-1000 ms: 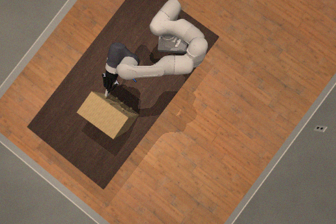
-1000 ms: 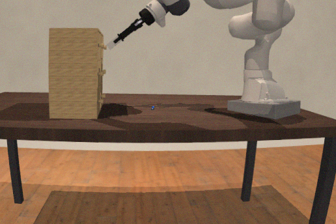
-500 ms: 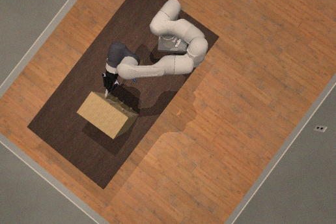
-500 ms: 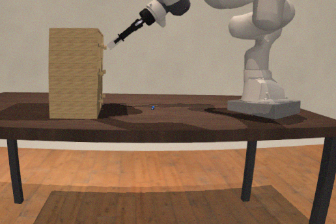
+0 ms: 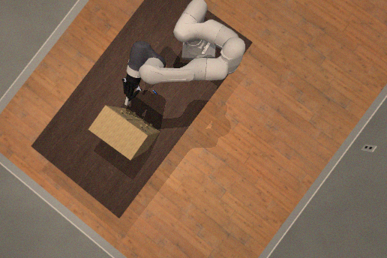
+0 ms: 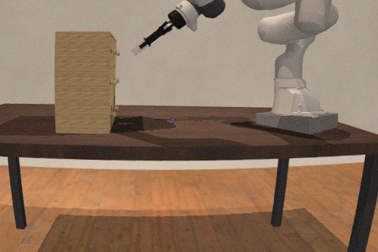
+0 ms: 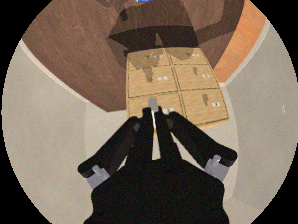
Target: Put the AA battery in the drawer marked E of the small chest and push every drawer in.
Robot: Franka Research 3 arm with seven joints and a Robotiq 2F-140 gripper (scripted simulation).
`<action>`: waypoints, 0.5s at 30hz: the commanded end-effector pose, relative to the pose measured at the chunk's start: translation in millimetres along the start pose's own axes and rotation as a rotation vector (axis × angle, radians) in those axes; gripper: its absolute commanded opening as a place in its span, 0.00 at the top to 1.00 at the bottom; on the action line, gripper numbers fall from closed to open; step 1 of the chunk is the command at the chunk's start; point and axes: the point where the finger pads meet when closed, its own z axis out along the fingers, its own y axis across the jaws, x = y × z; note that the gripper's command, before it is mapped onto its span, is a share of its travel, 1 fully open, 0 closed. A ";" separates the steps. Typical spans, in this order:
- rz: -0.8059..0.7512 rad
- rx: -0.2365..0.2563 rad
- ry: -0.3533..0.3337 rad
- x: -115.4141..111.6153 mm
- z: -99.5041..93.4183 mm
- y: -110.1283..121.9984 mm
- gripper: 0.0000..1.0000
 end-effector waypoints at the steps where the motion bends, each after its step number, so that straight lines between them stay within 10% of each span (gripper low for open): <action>1: -0.016 0.000 0.005 3.1 -2.6 0.3 1.00; 15: -0.016 0.000 0.005 17.4 -46.8 0.1 1.00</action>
